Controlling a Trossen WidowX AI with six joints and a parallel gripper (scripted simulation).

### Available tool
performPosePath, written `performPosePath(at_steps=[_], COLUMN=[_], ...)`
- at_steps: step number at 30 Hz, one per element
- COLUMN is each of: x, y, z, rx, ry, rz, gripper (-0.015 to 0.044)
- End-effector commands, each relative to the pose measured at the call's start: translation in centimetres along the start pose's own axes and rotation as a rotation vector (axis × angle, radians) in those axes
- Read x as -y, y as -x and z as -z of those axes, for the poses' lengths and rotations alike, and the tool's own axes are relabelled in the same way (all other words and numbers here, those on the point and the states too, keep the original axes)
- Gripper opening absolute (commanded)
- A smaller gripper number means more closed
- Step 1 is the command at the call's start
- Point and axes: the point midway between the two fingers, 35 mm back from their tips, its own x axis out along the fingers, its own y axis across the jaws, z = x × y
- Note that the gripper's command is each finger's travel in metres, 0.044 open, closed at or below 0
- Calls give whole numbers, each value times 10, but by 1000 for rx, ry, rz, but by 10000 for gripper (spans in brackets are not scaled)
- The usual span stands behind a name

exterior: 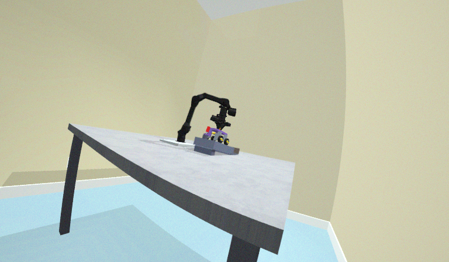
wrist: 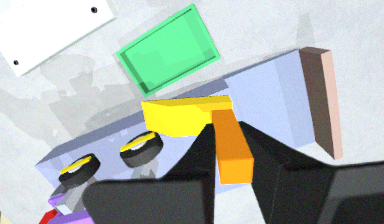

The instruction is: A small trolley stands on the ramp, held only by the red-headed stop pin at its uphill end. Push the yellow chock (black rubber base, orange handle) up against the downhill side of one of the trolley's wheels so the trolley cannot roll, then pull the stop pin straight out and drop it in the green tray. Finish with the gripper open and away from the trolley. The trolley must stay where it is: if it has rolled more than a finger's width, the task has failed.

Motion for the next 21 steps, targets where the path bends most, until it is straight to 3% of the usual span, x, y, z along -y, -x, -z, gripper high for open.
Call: performPosePath(at_steps=[1,21], x=[1,12], y=[2,-4], z=[1,25], rx=[-10,-19], ry=[132,322], rz=[-8,-19], gripper=[0,0])
